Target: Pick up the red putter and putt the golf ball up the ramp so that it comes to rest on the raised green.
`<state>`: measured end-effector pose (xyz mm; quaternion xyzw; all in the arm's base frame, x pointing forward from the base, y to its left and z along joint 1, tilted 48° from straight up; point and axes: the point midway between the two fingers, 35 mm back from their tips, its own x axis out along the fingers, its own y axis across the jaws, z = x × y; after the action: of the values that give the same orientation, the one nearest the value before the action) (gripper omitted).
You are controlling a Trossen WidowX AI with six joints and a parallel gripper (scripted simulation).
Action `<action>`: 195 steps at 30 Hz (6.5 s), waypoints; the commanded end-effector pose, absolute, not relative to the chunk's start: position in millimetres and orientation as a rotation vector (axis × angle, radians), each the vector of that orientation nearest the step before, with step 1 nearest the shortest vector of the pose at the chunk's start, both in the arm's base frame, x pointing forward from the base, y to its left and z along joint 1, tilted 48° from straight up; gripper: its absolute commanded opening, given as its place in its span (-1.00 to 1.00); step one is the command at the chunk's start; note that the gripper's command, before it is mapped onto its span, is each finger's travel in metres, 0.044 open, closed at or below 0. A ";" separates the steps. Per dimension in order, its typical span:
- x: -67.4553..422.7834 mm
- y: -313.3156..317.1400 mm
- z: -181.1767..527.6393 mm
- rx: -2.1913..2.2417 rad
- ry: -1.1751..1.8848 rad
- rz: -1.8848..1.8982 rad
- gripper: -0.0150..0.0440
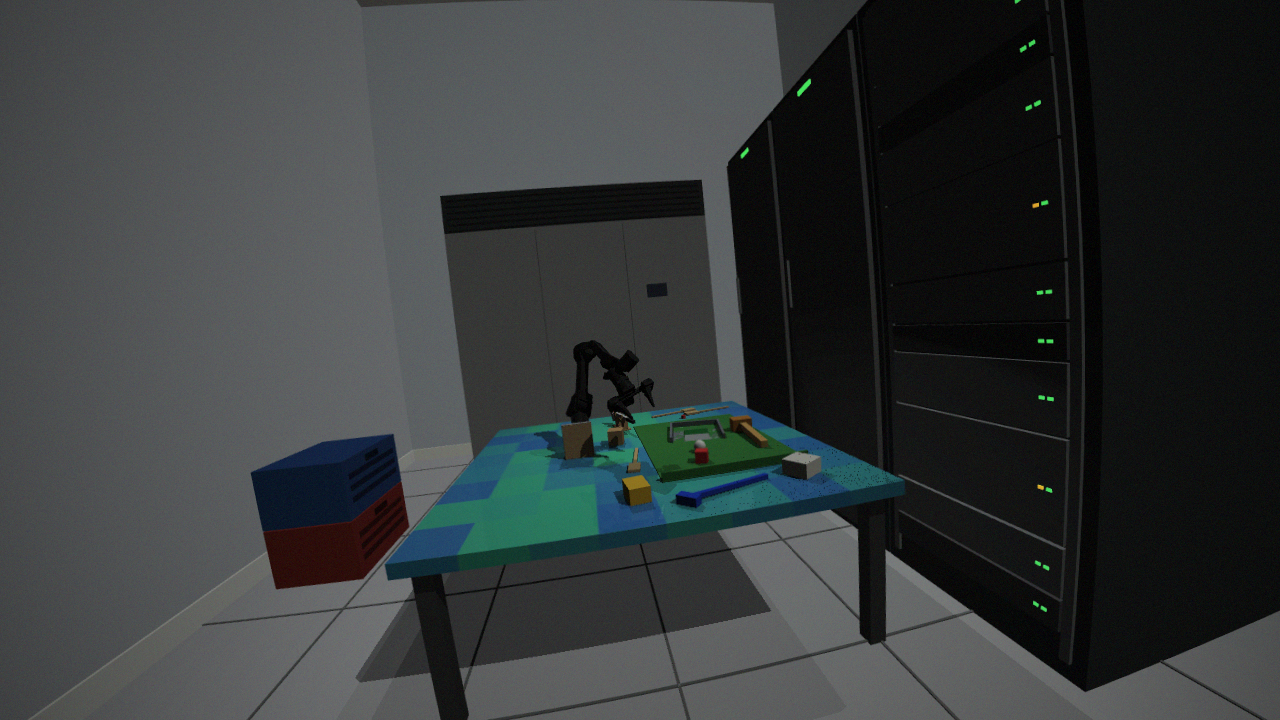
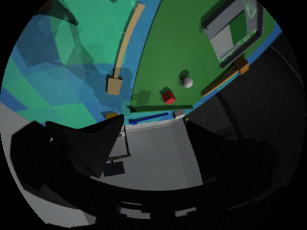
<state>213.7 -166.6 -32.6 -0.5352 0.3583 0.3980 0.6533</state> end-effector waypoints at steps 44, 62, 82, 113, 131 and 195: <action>232.2 146.8 148.0 -0.552 0.203 1.595 1.00; 233.6 161.5 135.8 -0.554 0.196 1.597 0.91; 233.6 161.5 135.8 -0.554 0.196 1.597 -0.47; 231.4 88.5 191.9 -0.530 0.248 1.577 -0.49; 272.3 -5.6 120.5 -0.211 0.740 1.302 -0.49; 204.5 -160.0 -108.6 0.848 1.518 0.439 -0.49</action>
<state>203.6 -162.1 -106.0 0.3654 0.6639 0.1937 0.6230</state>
